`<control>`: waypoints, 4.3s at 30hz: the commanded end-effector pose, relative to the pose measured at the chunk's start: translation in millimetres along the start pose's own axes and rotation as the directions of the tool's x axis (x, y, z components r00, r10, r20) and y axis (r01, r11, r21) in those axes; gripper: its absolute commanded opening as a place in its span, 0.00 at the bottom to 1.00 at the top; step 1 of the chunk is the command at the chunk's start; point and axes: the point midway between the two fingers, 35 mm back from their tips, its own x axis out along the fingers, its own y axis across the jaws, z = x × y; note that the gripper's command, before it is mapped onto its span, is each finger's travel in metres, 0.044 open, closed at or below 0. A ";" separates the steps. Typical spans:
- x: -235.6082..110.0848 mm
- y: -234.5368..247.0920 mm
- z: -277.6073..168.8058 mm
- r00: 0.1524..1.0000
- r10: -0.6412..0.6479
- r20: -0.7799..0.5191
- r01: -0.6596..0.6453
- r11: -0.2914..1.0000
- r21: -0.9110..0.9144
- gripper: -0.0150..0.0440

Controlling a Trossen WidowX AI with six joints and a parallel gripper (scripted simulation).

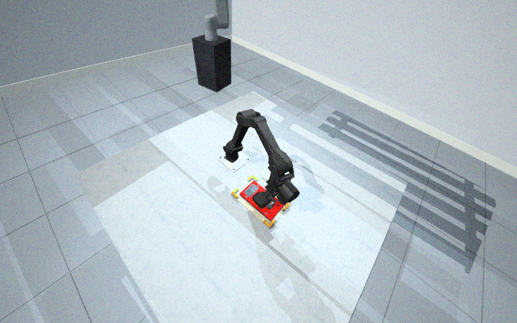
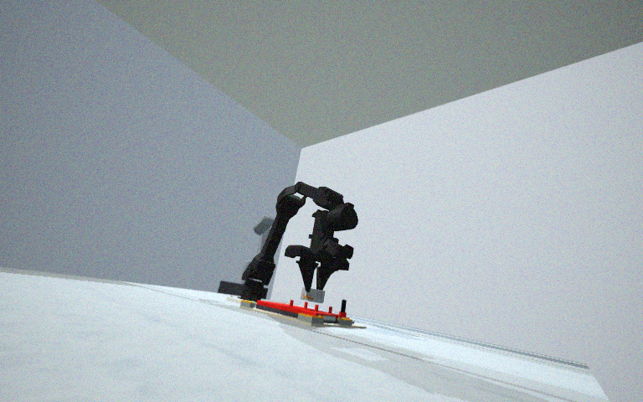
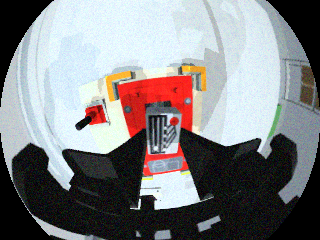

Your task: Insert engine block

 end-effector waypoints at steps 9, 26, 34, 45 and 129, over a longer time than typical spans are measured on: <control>-1.2 0.9 1.0 1.000 0.004 0.005 -0.003 0.988 -0.156 0.53; -1.2 1.2 0.9 1.000 0.004 0.005 -0.004 0.997 -0.078 0.53; 0.3 1.1 1.2 1.000 0.004 0.005 -0.004 1.000 0.020 0.53; 0.3 1.0 1.0 1.000 0.004 0.005 -0.003 0.984 -0.180 0.53; 4.6 0.8 0.3 1.000 0.004 0.005 -0.004 0.999 -0.039 0.53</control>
